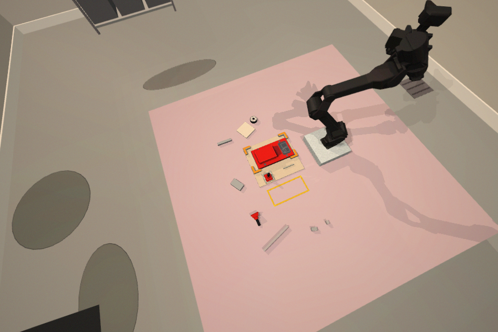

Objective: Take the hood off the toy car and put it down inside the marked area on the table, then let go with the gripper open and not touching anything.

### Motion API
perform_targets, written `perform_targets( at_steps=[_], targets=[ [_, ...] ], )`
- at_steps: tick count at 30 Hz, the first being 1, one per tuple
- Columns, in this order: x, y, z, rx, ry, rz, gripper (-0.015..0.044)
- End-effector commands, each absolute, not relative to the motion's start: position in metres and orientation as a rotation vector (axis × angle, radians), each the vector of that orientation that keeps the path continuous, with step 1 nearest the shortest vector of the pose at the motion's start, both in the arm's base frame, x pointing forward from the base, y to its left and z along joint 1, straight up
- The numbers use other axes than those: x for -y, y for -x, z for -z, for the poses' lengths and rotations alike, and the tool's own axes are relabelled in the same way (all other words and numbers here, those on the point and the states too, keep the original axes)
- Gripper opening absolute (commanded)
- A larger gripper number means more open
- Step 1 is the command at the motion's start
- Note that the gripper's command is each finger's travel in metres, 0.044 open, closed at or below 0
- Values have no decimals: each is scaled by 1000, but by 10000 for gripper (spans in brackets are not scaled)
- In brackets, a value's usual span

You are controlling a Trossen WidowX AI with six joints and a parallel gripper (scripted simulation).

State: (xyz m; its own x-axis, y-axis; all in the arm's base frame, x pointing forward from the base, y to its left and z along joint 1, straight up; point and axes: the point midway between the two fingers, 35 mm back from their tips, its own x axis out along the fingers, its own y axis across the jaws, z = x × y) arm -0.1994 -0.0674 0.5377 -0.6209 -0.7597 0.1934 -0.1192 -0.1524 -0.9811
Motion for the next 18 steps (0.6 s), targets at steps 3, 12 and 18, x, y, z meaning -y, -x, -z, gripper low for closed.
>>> perform_targets(
  at_steps=[3,12,18],
  targets=[
    [53,210,-536,-1666,932,1902,440],
    [-53,247,-520,-1680,541,2383,440],
    [-134,246,-502,-1627,253,2714,440]
  ],
)
